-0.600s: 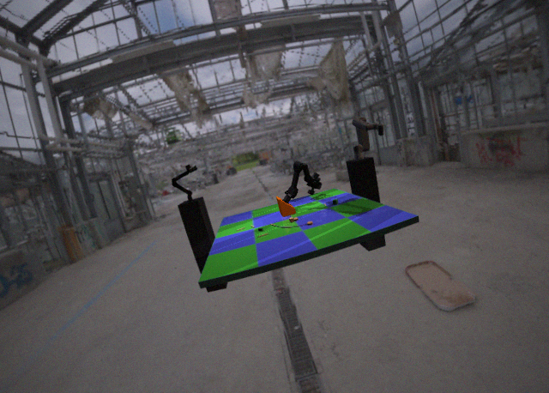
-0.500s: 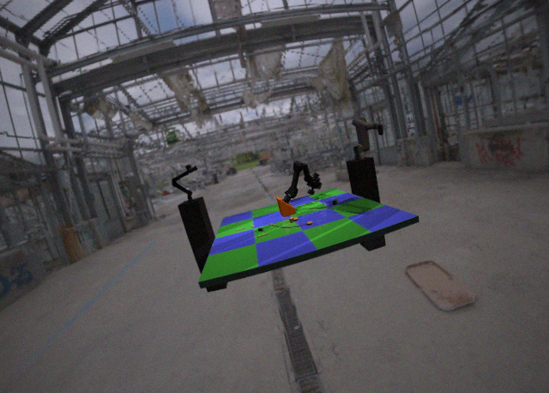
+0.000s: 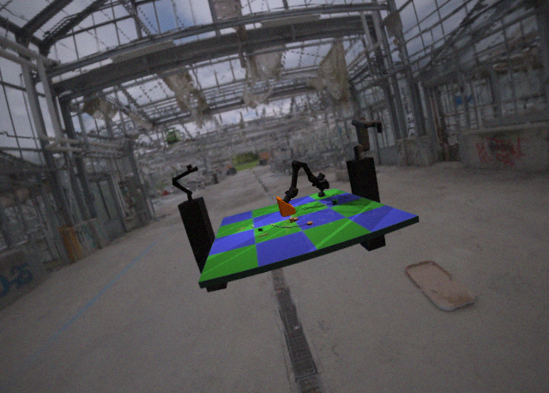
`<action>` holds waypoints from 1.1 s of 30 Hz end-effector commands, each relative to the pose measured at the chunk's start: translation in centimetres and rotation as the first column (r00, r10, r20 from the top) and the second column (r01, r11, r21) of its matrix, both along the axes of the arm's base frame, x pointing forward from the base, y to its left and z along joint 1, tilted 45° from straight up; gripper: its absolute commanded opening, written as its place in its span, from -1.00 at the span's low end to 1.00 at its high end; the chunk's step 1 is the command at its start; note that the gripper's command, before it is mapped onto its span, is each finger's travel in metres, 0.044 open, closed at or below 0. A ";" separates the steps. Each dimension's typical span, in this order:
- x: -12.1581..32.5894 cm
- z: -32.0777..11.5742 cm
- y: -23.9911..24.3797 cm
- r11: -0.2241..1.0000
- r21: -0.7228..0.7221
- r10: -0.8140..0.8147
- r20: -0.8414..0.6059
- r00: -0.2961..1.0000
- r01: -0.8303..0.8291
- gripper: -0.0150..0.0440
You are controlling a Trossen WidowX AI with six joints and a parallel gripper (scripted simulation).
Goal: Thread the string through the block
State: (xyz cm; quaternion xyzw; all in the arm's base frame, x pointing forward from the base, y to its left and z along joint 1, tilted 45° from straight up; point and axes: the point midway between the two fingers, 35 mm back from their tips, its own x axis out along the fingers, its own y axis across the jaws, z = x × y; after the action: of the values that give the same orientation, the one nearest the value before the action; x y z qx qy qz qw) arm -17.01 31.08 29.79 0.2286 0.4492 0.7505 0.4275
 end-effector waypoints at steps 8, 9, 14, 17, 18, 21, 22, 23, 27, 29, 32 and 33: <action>13.5 2.3 5.5 0.914 0.209 -0.401 0.317 0.860 0.349 1.00; 14.5 2.4 5.7 0.905 0.217 -0.421 0.336 0.843 0.366 1.00; 18.9 2.7 6.3 0.865 0.247 -0.502 0.419 0.757 0.437 1.00; 20.9 2.7 5.9 0.841 0.265 -0.541 0.459 0.705 0.473 1.00; 21.9 2.7 5.5 0.825 0.278 -0.563 0.477 0.675 0.492 1.00; 24.7 1.2 5.7 0.813 0.256 -0.567 0.555 0.609 0.523 1.00; 26.3 0.7 5.7 0.796 0.242 -0.581 0.562 0.588 0.555 1.00; 27.9 0.2 5.7 0.777 0.228 -0.595 0.569 0.567 0.587 1.00; 33.3 -1.7 5.0 0.705 0.179 -0.633 0.595 0.495 0.686 1.00; 35.7 -2.7 4.4 0.675 0.156 -0.636 0.620 0.460 0.721 1.00; 40.0 -4.6 2.8 0.615 0.114 -0.631 0.664 0.400 0.780 1.00; 41.4 -5.2 2.2 0.596 0.100 -0.626 0.679 0.383 0.797 1.00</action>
State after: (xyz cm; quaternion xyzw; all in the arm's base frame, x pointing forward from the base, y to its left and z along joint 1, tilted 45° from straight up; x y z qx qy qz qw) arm 20.30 34.89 26.37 0.0881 0.2008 0.4988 0.8385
